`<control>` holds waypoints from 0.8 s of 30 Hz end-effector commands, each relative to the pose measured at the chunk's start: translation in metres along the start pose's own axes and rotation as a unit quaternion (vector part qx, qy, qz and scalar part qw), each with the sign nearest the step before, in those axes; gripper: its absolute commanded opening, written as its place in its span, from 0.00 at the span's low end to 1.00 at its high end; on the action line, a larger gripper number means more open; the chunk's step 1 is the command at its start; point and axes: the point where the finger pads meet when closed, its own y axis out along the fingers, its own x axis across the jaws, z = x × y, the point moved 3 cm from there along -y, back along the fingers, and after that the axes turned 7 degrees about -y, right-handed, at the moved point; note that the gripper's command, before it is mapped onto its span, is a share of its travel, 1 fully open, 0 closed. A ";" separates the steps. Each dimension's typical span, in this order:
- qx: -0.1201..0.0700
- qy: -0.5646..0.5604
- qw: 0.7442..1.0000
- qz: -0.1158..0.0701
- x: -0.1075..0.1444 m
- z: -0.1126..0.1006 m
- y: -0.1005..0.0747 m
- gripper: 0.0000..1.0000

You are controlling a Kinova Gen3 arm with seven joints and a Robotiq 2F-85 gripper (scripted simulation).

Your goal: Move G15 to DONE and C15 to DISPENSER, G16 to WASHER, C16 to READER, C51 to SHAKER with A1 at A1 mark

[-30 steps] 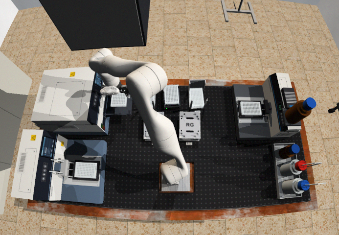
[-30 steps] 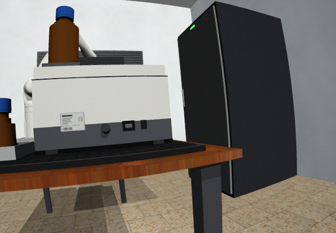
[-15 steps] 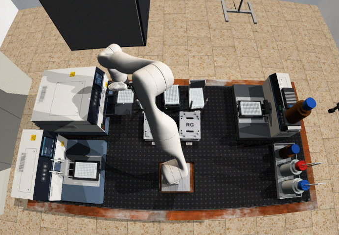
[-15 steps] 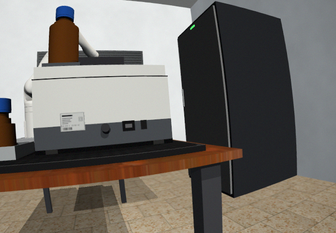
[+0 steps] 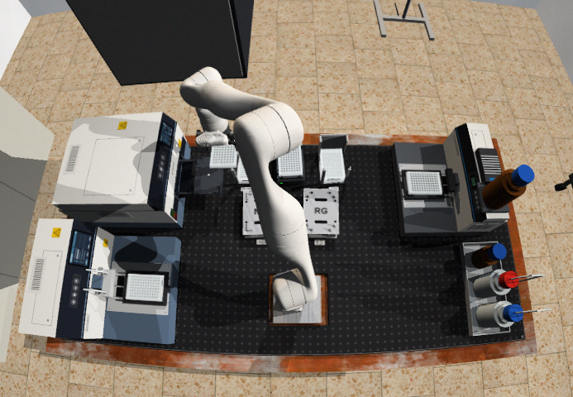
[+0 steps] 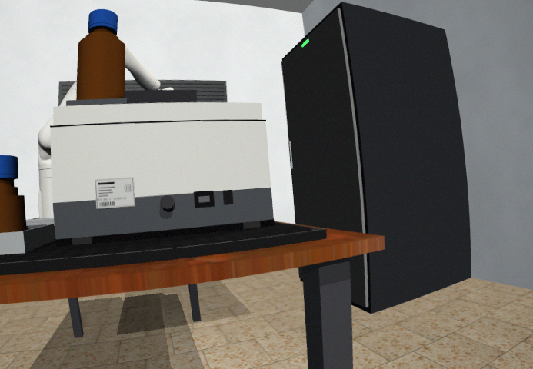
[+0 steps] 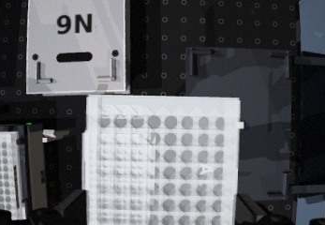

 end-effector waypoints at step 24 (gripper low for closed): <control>-0.001 0.002 1.000 0.000 -0.063 -0.028 -0.001 0.94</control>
